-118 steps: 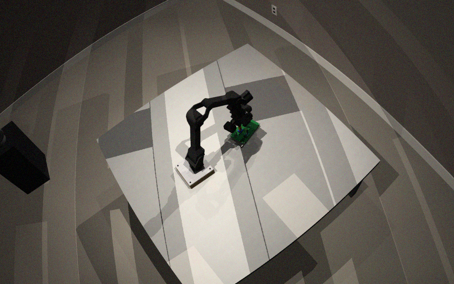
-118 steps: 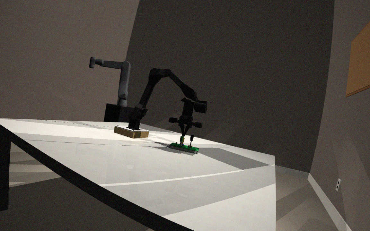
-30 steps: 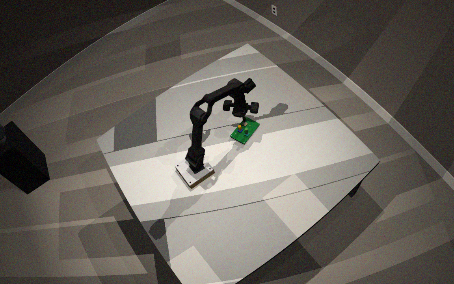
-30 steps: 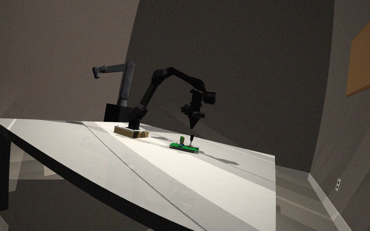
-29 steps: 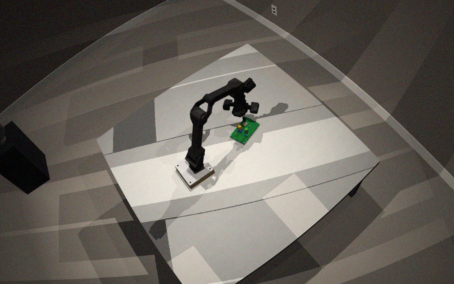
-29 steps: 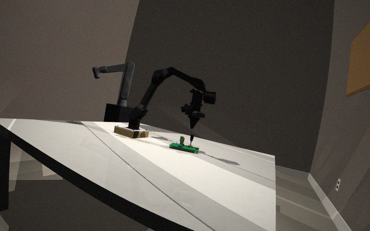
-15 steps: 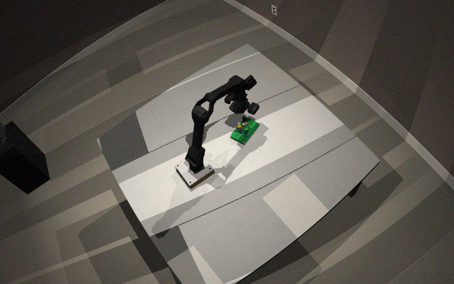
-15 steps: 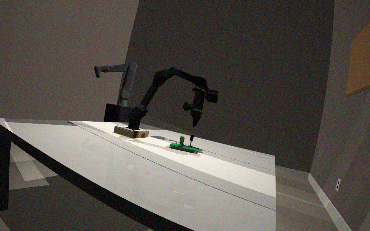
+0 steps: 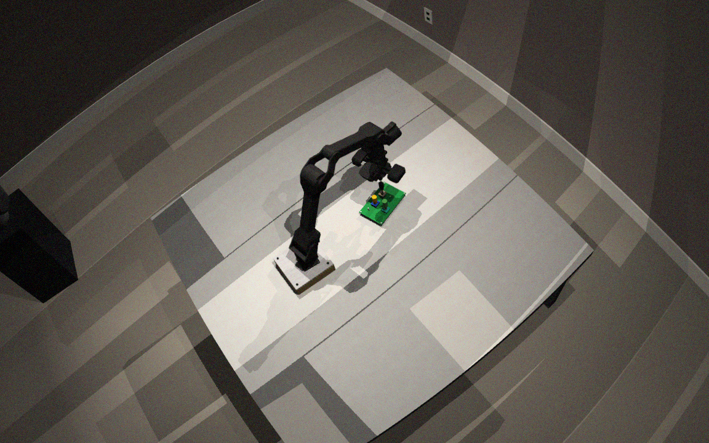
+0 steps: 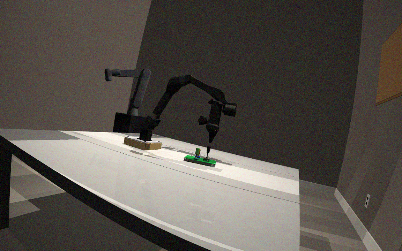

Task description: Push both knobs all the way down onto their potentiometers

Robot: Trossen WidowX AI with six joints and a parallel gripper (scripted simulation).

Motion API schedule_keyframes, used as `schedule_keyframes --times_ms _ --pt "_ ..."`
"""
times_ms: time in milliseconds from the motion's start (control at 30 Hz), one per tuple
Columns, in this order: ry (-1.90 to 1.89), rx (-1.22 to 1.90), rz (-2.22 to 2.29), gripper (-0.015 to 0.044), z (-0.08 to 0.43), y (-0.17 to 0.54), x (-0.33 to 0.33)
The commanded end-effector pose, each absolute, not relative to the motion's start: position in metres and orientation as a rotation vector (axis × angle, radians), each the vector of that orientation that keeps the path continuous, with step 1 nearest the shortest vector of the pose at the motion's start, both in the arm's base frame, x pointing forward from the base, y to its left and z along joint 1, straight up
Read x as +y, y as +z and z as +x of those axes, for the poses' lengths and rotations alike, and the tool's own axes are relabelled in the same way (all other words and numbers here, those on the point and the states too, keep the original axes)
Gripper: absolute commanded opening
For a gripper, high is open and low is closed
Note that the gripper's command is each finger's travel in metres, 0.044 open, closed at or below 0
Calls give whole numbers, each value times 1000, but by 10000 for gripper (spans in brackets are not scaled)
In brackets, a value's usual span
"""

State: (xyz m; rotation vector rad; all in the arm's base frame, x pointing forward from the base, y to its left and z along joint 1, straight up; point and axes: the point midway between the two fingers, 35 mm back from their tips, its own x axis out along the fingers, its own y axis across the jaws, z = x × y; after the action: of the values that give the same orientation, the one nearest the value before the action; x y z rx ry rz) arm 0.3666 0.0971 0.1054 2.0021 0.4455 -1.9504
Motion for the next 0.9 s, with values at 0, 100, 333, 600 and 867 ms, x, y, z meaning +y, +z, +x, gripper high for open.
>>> schedule_keyframes --times_ms 0,100,333,600,867 --pt "-1958 448 2002 0 366 98 98" --pt "-1958 448 2002 0 366 93 98" --pt "-1958 448 2002 0 366 90 98" --pt "-1958 448 2002 0 366 89 98" --pt "-1958 448 2002 0 366 87 98"
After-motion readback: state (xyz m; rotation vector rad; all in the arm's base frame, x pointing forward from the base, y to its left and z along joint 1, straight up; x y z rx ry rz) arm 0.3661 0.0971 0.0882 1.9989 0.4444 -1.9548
